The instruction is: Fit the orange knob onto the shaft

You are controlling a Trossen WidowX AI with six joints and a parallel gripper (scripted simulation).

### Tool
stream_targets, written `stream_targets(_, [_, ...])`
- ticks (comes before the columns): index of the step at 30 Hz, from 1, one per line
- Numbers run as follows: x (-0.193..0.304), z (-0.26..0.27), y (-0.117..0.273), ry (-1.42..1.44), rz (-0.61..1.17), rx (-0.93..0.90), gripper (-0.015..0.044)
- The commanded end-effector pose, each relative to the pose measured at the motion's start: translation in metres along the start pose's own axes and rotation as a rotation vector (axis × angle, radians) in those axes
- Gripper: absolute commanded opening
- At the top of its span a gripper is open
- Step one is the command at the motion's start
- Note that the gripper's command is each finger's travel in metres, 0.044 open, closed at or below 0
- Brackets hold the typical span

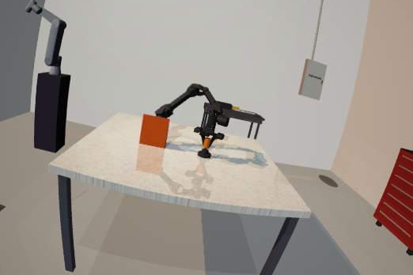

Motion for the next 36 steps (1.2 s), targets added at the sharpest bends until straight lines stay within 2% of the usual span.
stream_targets(1, [0.0,0.001,0.001,-0.001,0.0,-0.001,0.0])
stream_targets(7, [0.0,0.001,0.004,-0.026,0.0,-0.001,0.0])
stream_targets(13, [0.0,0.001,0.003,-0.208,0.0,-0.001,0.0])
stream_targets(36, [-0.001,0.0,-0.008,-0.208,0.0,-0.001,0.0])
Point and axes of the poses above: the point midway between the two fingers, 35 mm back from their tips, its own y axis back along the fingers, its own z axis across the jaws, x = y × z, the point moved 2 cm from there along y, back along the fingers, and after that the axes turned 9 degrees about -y, right-handed, at the moved point
